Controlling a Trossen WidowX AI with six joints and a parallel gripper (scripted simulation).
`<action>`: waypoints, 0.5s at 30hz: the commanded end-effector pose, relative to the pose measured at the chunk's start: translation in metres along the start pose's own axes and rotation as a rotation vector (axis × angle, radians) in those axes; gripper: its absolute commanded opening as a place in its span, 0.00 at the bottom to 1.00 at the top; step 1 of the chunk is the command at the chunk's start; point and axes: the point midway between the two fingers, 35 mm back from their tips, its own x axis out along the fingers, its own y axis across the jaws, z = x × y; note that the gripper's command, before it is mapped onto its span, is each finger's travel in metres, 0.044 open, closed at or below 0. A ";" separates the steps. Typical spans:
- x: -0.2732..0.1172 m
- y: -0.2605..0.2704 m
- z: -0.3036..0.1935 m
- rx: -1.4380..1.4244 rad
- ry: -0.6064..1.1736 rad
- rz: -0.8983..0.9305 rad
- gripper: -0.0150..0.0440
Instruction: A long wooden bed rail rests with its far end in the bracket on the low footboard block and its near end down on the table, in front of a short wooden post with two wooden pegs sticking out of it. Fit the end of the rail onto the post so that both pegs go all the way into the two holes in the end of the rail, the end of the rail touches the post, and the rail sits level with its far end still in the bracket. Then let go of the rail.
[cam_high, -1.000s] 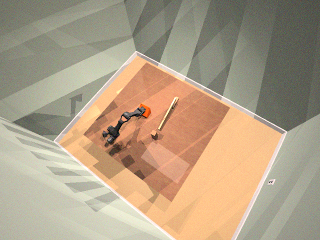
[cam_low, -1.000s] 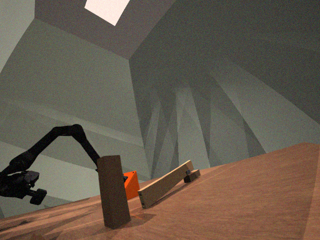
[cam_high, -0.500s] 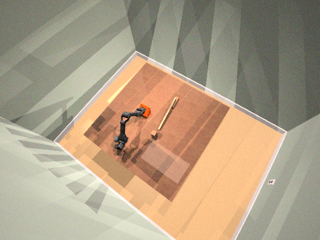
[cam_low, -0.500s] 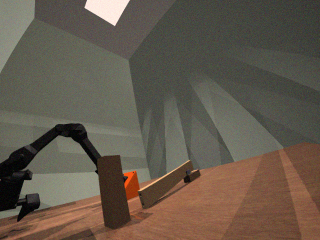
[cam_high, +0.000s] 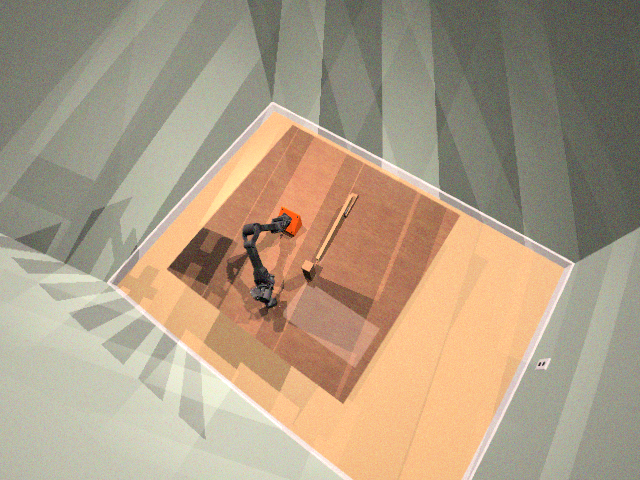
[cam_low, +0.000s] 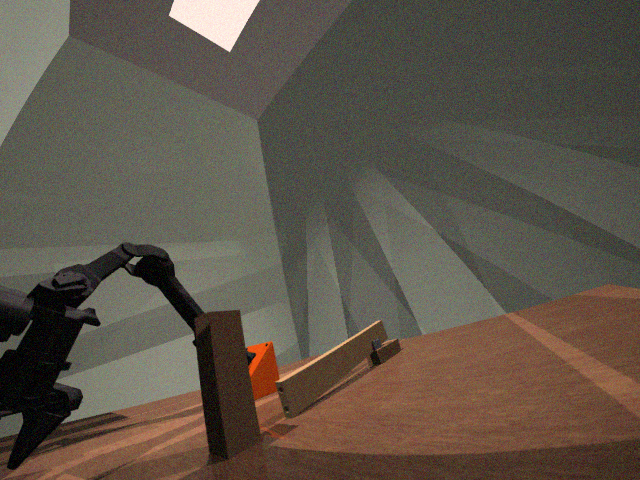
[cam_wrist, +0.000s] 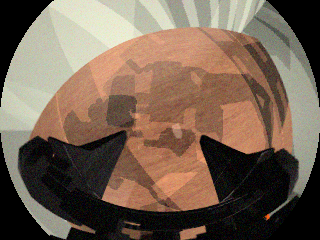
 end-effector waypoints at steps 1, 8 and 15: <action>-0.022 0.027 -0.027 -0.166 0.056 0.116 1.00; -0.075 0.074 -0.087 -0.527 0.132 0.355 1.00; -0.135 0.102 -0.152 -0.909 0.160 0.595 1.00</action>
